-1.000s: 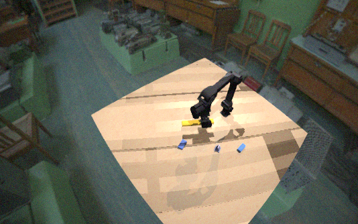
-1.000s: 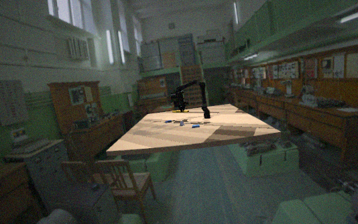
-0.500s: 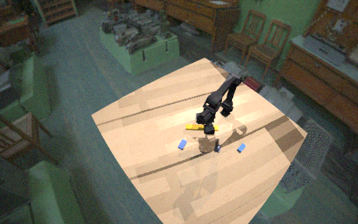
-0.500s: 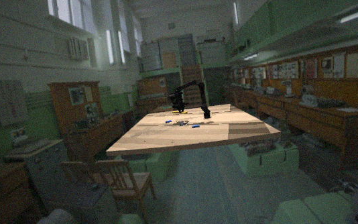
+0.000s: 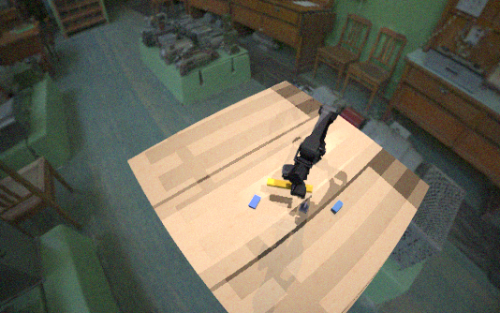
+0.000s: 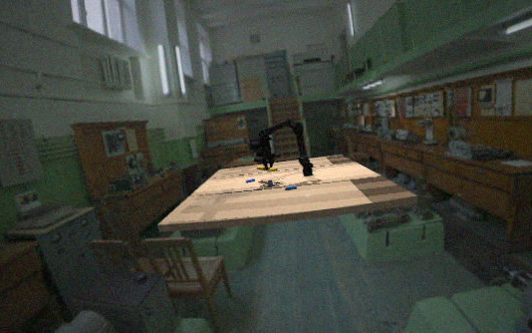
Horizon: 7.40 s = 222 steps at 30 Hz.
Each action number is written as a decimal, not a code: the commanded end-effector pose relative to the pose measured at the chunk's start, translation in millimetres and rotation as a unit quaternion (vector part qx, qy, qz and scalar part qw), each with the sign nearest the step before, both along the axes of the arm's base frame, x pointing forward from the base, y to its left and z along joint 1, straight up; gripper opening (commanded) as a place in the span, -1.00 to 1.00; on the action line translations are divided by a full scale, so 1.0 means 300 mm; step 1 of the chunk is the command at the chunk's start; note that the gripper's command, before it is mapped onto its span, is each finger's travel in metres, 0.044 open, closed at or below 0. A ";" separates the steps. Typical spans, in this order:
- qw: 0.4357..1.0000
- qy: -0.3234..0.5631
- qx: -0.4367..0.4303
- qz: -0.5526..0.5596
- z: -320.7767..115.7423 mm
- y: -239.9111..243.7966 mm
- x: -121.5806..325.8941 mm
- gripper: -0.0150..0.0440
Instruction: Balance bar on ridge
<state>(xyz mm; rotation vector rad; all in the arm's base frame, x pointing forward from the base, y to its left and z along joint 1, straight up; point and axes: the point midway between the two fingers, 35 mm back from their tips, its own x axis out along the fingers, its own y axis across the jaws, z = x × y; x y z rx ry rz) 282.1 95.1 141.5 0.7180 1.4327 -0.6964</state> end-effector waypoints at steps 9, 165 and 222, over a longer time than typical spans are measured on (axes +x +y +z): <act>0.998 -0.001 0.006 -0.060 0.006 0.151 -0.011 -0.49; 0.991 0.000 0.011 -0.134 -0.168 0.353 -0.037 -0.49; 0.991 0.000 0.011 -0.134 -0.174 0.354 -0.038 -0.49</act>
